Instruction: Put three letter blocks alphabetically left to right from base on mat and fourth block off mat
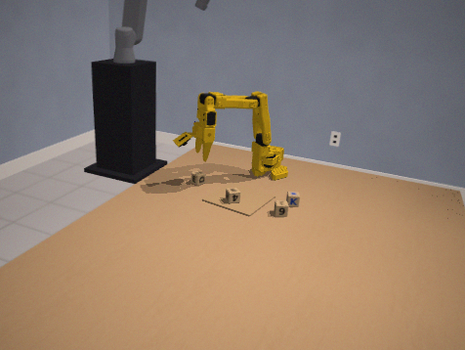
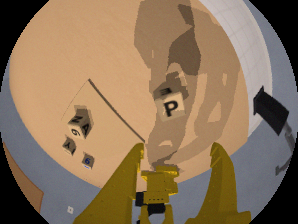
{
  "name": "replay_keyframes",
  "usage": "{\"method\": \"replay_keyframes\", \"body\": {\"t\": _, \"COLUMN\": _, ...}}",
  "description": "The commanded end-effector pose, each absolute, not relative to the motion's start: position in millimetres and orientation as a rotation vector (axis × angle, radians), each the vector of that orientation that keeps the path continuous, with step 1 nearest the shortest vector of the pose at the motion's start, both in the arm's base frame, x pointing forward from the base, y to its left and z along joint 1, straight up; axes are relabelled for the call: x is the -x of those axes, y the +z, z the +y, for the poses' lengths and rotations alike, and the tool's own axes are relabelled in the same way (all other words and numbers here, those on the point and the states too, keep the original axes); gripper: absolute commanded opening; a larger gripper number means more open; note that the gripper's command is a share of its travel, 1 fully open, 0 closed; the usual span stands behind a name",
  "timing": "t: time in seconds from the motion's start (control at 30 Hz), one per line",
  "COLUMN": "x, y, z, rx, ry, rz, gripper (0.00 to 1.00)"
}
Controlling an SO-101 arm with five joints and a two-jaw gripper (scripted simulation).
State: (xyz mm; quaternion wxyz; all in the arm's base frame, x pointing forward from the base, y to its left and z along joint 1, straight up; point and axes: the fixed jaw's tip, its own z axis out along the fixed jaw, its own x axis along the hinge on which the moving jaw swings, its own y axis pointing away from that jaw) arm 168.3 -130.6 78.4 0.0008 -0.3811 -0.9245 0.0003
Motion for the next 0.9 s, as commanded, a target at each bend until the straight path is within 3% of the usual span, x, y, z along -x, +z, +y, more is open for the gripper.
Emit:
{"method": "replay_keyframes", "body": {"t": 0.0, "x": -172.2, "y": 91.0, "z": -134.9, "rx": 1.235, "ry": 0.036, "rz": -2.966, "gripper": 0.35}}
{"method": "replay_keyframes", "body": {"t": 0.37, "x": -172.8, "y": 96.5, "z": -135.4, "rx": 1.246, "ry": 0.051, "rz": -2.992, "gripper": 0.35}}
{"method": "replay_keyframes", "body": {"t": 0.87, "x": -170.2, "y": 160.9, "z": -133.3, "rx": 1.368, "ry": 0.242, "rz": -3.284, "gripper": 0.35}}
